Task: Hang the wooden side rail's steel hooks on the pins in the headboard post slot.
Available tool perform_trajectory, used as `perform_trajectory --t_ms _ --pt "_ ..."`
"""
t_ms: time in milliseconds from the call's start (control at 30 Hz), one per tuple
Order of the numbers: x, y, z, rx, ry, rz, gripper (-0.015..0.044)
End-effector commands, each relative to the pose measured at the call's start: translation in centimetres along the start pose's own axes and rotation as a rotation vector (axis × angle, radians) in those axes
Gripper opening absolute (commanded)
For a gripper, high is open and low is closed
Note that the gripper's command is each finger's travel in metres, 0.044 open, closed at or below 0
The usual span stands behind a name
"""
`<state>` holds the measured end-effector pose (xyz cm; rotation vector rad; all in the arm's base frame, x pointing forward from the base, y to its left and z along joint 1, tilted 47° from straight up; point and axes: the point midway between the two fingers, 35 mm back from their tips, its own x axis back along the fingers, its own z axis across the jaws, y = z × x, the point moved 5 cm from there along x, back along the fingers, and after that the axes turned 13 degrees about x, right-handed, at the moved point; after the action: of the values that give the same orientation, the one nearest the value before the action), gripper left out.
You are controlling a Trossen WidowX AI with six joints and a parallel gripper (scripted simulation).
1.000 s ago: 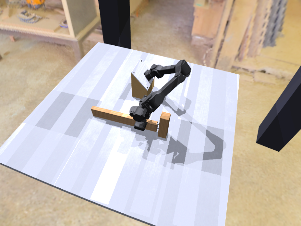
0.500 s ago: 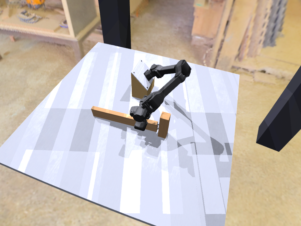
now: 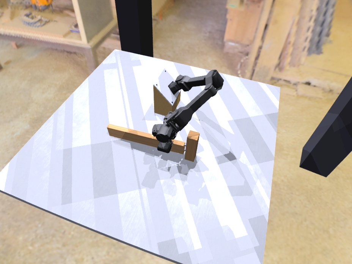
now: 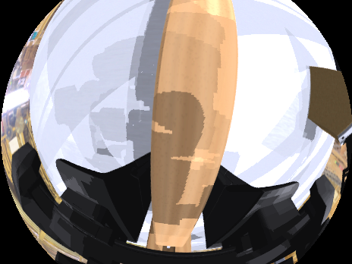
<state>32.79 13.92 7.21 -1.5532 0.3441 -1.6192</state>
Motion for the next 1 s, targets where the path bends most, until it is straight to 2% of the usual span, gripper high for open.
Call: perform_trajectory --t_ms 0,967 --pt "0.28 -0.09 0.21 -0.001 0.008 -0.001 0.0000" --pt "0.26 -0.40 0.24 -0.001 0.008 -0.001 0.0000"
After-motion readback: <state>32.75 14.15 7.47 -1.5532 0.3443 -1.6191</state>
